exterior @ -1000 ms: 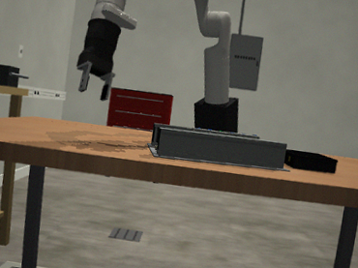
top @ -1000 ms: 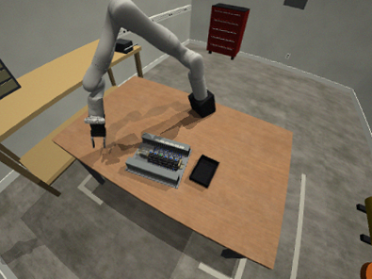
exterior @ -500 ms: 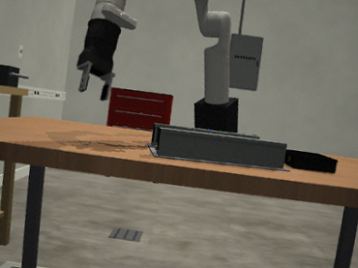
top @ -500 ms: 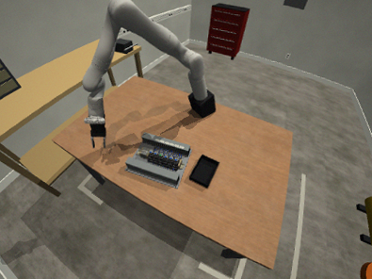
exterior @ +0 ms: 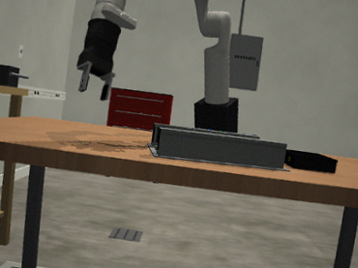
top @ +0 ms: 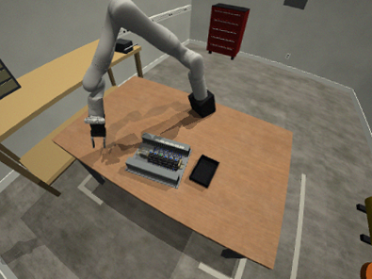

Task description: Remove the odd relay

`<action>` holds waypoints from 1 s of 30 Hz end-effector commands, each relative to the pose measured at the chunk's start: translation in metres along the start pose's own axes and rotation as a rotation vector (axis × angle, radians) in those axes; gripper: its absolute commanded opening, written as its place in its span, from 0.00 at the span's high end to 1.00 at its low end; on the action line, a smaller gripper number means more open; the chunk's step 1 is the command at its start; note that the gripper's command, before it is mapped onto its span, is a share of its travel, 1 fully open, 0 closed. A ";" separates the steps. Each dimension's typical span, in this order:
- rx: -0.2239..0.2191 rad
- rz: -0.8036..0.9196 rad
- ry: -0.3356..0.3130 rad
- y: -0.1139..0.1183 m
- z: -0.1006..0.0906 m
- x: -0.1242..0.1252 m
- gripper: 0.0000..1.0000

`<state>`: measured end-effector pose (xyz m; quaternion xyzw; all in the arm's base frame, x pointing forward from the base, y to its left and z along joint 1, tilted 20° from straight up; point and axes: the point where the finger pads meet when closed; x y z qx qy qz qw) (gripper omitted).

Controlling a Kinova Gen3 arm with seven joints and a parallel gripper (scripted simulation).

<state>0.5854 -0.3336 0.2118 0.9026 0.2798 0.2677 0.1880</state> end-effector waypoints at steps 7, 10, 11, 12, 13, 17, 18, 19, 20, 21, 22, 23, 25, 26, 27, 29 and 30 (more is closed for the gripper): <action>-0.002 0.000 0.001 0.001 -0.001 0.001 0.02; -0.002 -0.001 0.001 0.001 -0.001 0.001 0.02; -0.002 -0.001 0.001 0.001 -0.001 0.001 0.02; -0.002 -0.002 0.001 0.000 -0.001 0.001 0.02; -0.001 -0.002 0.001 0.000 -0.001 0.001 0.02; 0.001 -0.007 0.000 -0.002 -0.001 0.002 0.02; 0.002 -0.008 0.000 -0.002 -0.001 0.002 0.02; 0.003 -0.010 -0.001 -0.003 -0.001 0.003 0.02; 0.004 -0.013 -0.001 -0.004 -0.001 0.003 0.02; 0.004 -0.013 -0.001 -0.004 -0.001 0.003 0.02; 0.004 -0.013 -0.001 -0.004 -0.001 0.003 0.02; 0.005 -0.015 -0.001 -0.005 0.000 0.004 0.02; 0.008 -0.021 -0.002 -0.007 0.000 0.005 0.02; 0.010 -0.024 -0.003 -0.009 0.000 0.006 0.02; 0.012 -0.028 -0.003 -0.010 0.000 0.007 0.02; 0.016 -0.036 -0.004 -0.013 0.000 0.008 0.02; 0.018 -0.040 -0.005 -0.015 0.000 0.009 0.02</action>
Point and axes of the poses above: the point where the finger pads meet when closed, its own z axis out along the fingers, its own y axis across the jaws, x = y × z, and after that the axes turned 6 degrees about z, right-handed
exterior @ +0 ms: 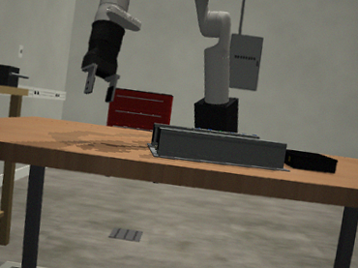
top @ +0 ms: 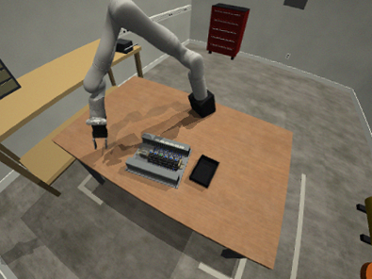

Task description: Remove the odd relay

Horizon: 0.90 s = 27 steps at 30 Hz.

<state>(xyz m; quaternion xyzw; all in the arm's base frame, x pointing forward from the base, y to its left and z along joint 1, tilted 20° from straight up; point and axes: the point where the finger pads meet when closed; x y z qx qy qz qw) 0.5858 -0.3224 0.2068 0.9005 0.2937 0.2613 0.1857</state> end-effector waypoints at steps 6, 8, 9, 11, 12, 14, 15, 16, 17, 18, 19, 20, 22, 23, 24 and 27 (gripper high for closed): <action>0.021 -0.047 -0.007 -0.018 -0.001 0.011 0.02; 0.025 -0.054 -0.008 -0.021 -0.001 0.013 0.02; 0.025 -0.054 -0.008 -0.021 -0.001 0.013 0.02; 0.032 -0.069 -0.010 -0.026 -0.001 0.016 0.02; 0.036 -0.077 -0.011 -0.029 -0.001 0.017 0.02; 0.044 -0.093 -0.014 -0.036 0.000 0.021 0.02; 0.048 -0.102 -0.015 -0.039 0.000 0.022 0.02; 0.052 -0.111 -0.016 -0.043 0.000 0.024 0.02; 0.056 -0.121 -0.018 -0.047 0.000 0.026 0.02; 0.061 -0.131 -0.019 -0.050 0.000 0.027 0.02; 0.065 -0.141 -0.020 -0.054 -0.001 0.029 0.02; 0.070 -0.151 -0.022 -0.058 -0.001 0.031 0.02; 0.080 -0.173 -0.025 -0.066 -0.001 0.034 0.02; 0.084 -0.184 -0.027 -0.071 -0.001 0.036 0.02; 0.089 -0.195 -0.028 -0.075 -0.001 0.038 0.02; 0.094 -0.207 -0.030 -0.079 -0.002 0.040 0.02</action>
Point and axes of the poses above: the point where the finger pads meet when closed, its own z axis out along the fingers, its own y axis across the jaws, x = y × z, and after that the axes turned 6 degrees about z, right-handed
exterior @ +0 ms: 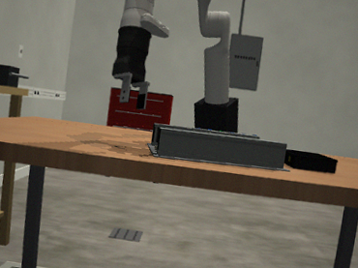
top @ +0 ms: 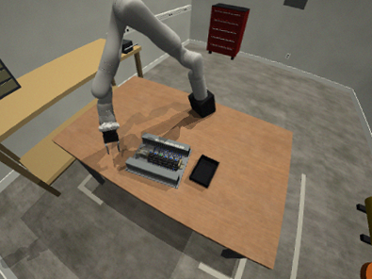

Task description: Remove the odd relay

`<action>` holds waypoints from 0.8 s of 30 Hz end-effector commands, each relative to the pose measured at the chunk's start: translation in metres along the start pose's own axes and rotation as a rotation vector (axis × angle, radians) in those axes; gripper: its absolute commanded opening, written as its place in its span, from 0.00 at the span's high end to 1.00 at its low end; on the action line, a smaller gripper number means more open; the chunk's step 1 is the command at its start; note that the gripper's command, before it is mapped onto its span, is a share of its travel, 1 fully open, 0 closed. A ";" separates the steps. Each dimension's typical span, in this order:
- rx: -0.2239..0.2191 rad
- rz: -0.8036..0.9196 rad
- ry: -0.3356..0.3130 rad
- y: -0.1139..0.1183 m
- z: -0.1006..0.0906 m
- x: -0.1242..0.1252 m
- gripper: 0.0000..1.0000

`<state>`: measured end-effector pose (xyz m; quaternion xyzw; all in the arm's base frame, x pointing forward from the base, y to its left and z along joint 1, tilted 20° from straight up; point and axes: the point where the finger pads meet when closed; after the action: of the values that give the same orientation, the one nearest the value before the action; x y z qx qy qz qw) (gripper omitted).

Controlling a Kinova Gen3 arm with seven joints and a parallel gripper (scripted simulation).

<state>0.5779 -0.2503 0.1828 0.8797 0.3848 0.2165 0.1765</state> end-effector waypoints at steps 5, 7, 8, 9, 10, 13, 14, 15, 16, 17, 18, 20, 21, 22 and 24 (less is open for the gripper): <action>0.036 -0.080 -0.008 -0.029 -0.003 0.023 0.02; 0.047 -0.106 -0.012 -0.038 -0.003 0.028 0.02; 0.052 -0.120 -0.014 -0.042 -0.004 0.030 0.02; 0.057 -0.133 -0.015 -0.047 -0.004 0.033 0.02; 0.062 -0.147 -0.017 -0.051 -0.004 0.035 0.02; 0.077 -0.188 -0.023 -0.065 -0.006 0.042 0.02; 0.082 -0.202 -0.025 -0.070 -0.006 0.044 0.02; 0.082 -0.202 -0.025 -0.070 -0.006 0.044 0.02; 0.082 -0.202 -0.025 -0.070 -0.006 0.044 0.02; 0.087 -0.216 -0.027 -0.074 -0.007 0.046 0.02; 0.092 -0.230 -0.029 -0.079 -0.007 0.048 0.02; 0.102 -0.258 -0.033 -0.088 -0.008 0.052 0.02; 0.106 -0.273 -0.035 -0.092 -0.009 0.054 0.02; 0.111 -0.287 -0.037 -0.097 -0.010 0.055 0.02; 0.120 -0.315 -0.041 -0.106 -0.011 0.059 0.02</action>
<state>0.5489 -0.1577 0.1566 0.8303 0.5093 0.1518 0.1680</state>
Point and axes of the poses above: the point where the finger pads meet when closed, its own z axis out along the fingers, its own y axis across the jaws, x = y × z, and after that the axes turned 6 degrees about z, right-handed
